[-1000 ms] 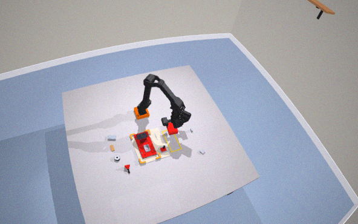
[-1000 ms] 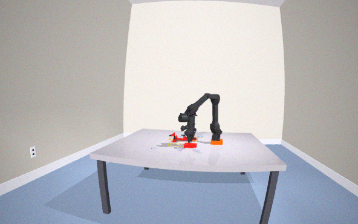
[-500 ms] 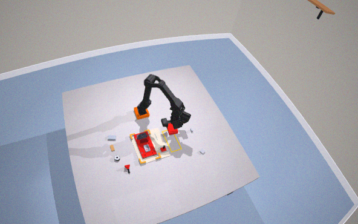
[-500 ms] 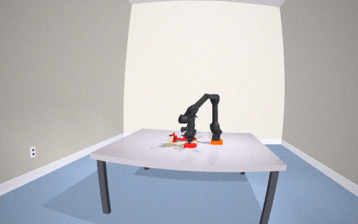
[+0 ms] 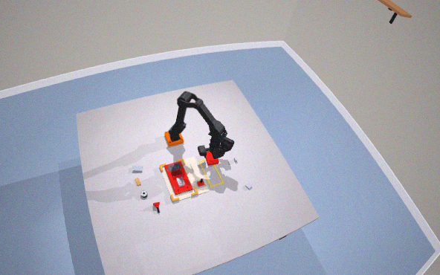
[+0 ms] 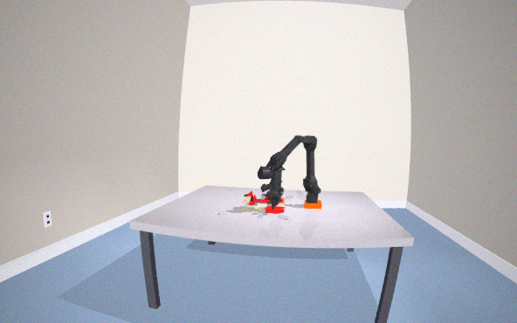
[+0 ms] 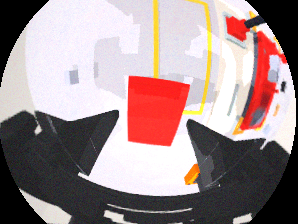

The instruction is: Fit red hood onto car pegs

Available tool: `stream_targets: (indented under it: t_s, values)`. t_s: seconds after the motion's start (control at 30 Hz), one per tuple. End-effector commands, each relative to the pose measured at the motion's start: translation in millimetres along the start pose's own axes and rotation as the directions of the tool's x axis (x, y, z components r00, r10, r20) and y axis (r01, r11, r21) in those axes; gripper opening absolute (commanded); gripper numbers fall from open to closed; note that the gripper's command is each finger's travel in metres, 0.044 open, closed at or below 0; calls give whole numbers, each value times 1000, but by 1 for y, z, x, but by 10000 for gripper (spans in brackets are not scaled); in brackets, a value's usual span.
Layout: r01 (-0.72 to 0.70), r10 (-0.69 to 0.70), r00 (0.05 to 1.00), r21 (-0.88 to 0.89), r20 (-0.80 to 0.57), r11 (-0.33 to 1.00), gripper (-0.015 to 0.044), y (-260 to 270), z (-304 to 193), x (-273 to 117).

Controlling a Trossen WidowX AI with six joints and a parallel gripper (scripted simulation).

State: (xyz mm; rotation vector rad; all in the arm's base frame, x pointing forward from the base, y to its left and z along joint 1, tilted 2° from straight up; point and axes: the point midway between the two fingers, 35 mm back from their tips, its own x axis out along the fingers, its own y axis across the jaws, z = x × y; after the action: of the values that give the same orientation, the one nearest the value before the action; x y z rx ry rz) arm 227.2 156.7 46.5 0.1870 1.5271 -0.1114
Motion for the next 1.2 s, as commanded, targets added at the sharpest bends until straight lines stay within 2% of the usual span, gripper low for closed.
stream_targets:
  t_s: [0.0,1.17]
  values:
    - [1,-1,1000,5,-8,1000,440,-1,-2,4]
    - [1,-1,1000,5,-8,1000,440,-1,-2,20]
